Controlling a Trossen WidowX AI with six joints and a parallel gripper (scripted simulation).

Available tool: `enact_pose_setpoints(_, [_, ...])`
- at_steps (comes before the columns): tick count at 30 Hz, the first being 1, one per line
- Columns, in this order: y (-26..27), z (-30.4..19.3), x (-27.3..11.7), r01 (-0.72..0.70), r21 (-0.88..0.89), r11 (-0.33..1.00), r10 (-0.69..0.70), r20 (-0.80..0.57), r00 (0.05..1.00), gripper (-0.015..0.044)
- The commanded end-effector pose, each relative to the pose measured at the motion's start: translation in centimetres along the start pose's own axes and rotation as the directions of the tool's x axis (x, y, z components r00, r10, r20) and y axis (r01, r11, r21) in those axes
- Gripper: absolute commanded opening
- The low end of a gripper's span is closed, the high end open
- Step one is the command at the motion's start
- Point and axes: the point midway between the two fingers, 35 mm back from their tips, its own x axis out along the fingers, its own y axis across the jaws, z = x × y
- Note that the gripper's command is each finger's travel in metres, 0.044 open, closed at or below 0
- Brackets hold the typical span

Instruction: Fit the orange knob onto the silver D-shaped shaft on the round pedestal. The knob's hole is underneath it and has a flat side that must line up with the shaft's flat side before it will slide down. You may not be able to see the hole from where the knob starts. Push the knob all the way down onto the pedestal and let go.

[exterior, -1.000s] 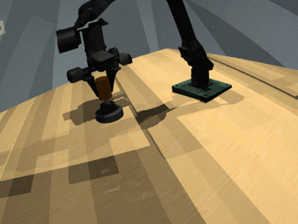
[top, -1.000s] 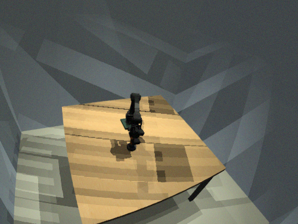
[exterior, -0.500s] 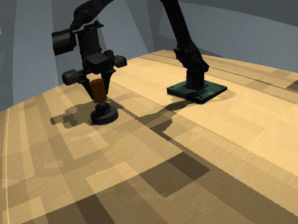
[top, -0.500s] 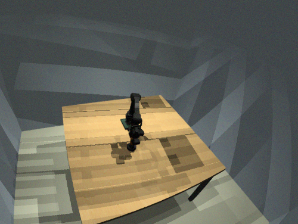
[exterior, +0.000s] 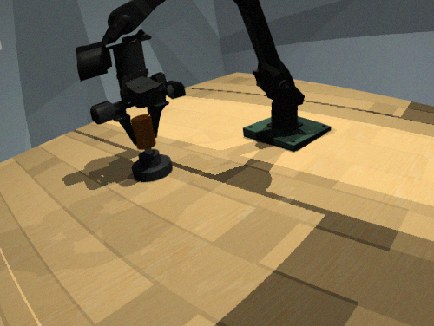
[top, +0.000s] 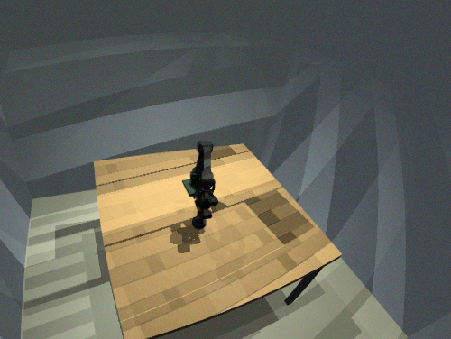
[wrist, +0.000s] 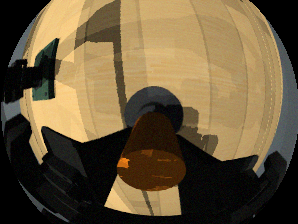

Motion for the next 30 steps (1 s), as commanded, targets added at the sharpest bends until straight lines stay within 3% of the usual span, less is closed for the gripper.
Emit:
enact_pose_setpoints(1, [0.02,-0.04,-0.19,0.000,-0.004,1.000,0.000,-0.003,1.000,0.0000])
enact_pose_setpoints(7, [-0.02,-0.04,-0.50,0.000,-0.029,1.000,0.000,-0.003,1.000,0.0000])
enact_pose_setpoints(13, [-0.14,-0.07,-0.37,0.000,-0.211,0.977,0.000,-0.003,1.000,0.0000])
enact_pose_setpoints(30, [-0.04,-0.04,0.05,-0.001,-0.211,0.977,0.000,-0.003,1.000,0.0000])
